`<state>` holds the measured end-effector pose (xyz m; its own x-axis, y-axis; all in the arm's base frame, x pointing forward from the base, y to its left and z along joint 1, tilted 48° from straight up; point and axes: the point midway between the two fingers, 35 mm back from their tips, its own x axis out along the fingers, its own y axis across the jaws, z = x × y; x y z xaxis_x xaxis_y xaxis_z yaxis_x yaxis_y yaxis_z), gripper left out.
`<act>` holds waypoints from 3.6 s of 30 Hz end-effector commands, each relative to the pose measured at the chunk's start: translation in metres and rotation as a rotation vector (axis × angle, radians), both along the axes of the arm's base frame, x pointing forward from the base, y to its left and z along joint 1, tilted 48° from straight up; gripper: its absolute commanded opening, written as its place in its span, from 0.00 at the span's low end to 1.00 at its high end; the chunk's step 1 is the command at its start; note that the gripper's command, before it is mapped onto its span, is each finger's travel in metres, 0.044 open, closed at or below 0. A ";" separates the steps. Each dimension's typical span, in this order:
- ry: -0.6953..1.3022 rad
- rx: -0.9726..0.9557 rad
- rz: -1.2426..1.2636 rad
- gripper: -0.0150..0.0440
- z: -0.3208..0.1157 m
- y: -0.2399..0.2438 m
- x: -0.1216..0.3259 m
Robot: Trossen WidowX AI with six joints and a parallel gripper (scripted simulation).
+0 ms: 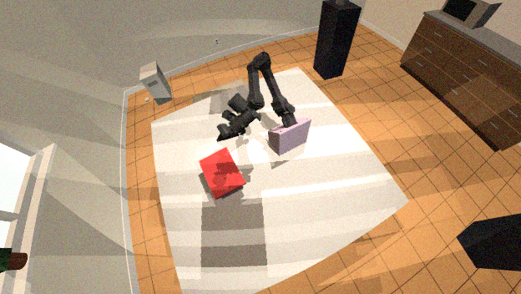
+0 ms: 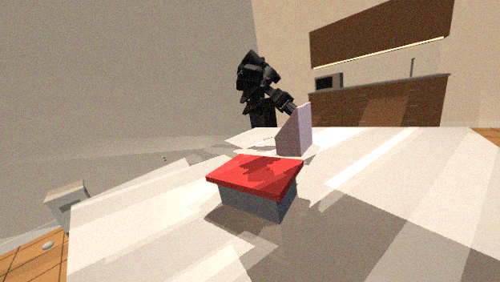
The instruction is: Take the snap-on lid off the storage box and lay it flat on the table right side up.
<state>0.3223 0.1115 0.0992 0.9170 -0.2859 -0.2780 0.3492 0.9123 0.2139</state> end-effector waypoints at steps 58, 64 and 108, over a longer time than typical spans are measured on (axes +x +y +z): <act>0.062 0.395 -0.198 0.65 -0.136 -0.078 -0.027; 0.062 0.395 -0.198 0.65 -0.140 -0.081 -0.019; 0.054 0.392 -0.194 0.25 -0.157 -0.096 0.012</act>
